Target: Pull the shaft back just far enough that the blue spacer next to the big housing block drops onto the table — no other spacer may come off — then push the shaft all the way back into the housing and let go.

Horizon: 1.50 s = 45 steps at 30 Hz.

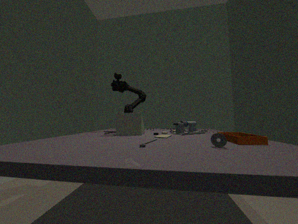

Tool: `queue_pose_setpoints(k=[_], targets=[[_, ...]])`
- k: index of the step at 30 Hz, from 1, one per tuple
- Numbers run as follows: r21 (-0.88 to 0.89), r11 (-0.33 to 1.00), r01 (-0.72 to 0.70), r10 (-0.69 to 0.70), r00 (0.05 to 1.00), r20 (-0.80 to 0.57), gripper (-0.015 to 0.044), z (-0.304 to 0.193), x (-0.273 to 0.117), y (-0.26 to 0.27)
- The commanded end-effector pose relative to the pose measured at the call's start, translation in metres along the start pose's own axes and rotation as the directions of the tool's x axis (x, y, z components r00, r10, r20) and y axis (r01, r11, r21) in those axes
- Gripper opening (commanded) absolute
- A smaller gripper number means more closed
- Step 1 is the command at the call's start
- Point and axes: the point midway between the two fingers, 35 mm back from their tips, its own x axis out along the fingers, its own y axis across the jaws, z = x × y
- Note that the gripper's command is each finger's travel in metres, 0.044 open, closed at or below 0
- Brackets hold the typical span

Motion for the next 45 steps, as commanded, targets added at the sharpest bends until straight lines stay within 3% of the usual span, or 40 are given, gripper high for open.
queue_pose_setpoints(k=[1,10,26,36,45], targets=[[0.005,1.000,-0.003,0.003,1.000,0.004,0.0426,0.001,0.001,0.000],[0.186,0.978,-0.092,0.029,0.949,0.315,0.0440,0.029,0.095,0.009],[0.191,0.900,-0.393,0.155,0.696,0.701,0.0440,0.169,0.204,0.050],[0.133,0.743,-0.656,0.235,0.442,0.866,0.0440,0.288,0.228,0.106],[-0.077,0.467,-0.881,0.341,0.099,0.935,0.0440,0.412,0.191,0.190]])
